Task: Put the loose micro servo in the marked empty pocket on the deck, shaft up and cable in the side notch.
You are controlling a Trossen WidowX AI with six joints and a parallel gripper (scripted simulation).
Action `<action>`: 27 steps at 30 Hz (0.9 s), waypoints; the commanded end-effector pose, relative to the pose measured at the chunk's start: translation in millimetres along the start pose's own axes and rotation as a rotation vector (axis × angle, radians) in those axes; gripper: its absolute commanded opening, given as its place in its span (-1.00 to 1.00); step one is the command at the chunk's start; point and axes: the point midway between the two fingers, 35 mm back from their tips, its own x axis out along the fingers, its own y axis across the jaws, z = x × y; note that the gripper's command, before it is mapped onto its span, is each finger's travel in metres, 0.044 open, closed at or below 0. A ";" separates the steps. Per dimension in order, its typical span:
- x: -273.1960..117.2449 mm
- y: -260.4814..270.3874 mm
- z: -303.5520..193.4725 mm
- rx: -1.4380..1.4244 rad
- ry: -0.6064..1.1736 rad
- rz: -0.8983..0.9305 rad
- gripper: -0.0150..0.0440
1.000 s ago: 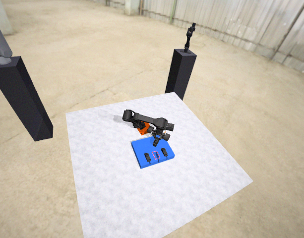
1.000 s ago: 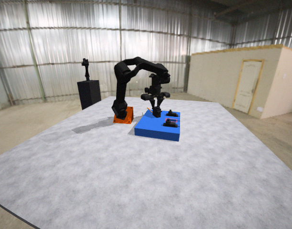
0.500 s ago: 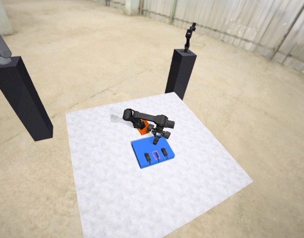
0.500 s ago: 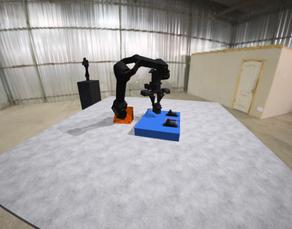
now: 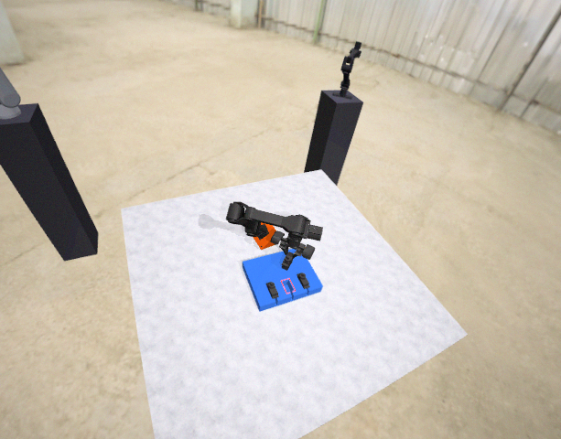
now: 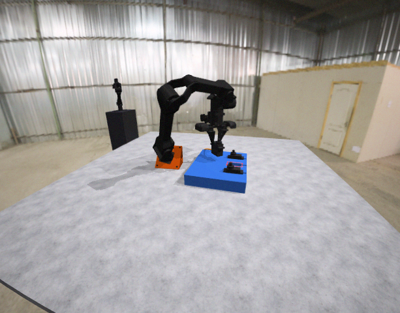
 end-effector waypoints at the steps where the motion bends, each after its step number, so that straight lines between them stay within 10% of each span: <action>1: -1.5 7.1 -11.4 -0.003 0.004 -0.005 -0.49; 27: -1.4 24.9 -32.1 0.532 0.004 -0.005 -0.49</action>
